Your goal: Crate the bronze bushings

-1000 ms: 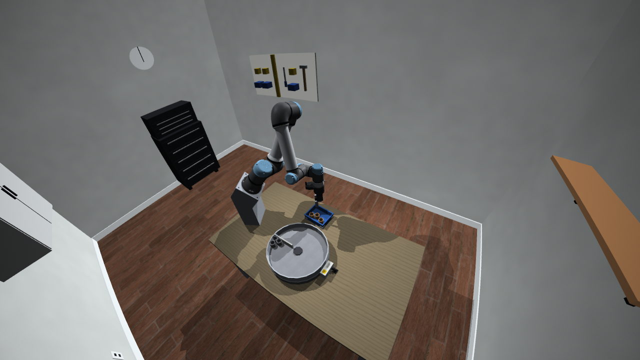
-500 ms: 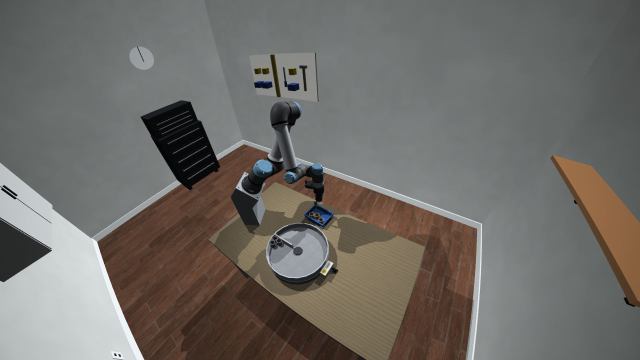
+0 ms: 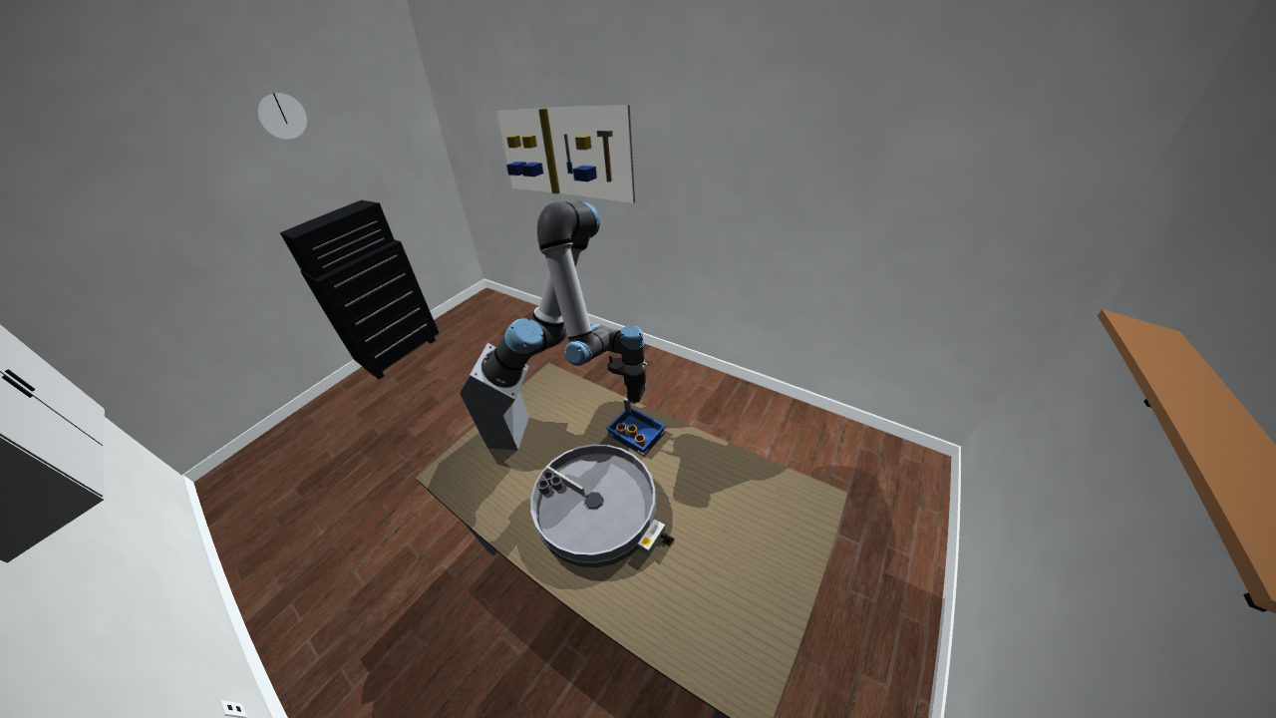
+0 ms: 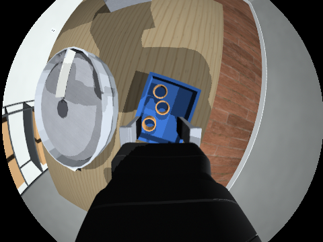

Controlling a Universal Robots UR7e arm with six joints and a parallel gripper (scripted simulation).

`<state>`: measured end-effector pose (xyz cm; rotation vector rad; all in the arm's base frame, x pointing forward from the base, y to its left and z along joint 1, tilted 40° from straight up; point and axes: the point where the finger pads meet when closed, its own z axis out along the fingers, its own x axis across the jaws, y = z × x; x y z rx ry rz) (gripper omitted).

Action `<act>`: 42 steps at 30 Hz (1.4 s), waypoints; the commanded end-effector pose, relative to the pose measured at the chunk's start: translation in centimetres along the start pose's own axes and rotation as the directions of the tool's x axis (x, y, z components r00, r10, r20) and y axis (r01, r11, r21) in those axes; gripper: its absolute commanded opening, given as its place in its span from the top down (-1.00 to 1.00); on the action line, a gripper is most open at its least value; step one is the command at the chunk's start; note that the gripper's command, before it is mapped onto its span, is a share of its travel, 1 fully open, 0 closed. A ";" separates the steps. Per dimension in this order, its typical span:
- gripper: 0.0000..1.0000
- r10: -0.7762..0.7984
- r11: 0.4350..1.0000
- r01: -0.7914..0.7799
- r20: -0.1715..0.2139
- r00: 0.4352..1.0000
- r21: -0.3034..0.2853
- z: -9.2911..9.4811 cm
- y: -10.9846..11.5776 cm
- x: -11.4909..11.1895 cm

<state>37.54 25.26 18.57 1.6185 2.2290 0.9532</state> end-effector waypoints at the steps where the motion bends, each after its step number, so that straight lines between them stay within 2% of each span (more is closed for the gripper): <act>1: -1.00 0.003 1.000 -0.003 0.000 1.000 -0.001 0.0 0.0 0.0; 4: -1.00 0.003 1.000 -0.003 0.000 1.000 -0.001 0.0 0.0 0.0; 9: -1.00 0.219 0.976 -0.219 0.000 0.976 0.000 -0.5 0.0 -0.1; 42: -1.00 0.218 0.976 -0.218 0.000 0.976 0.000 -0.5 0.0 -0.1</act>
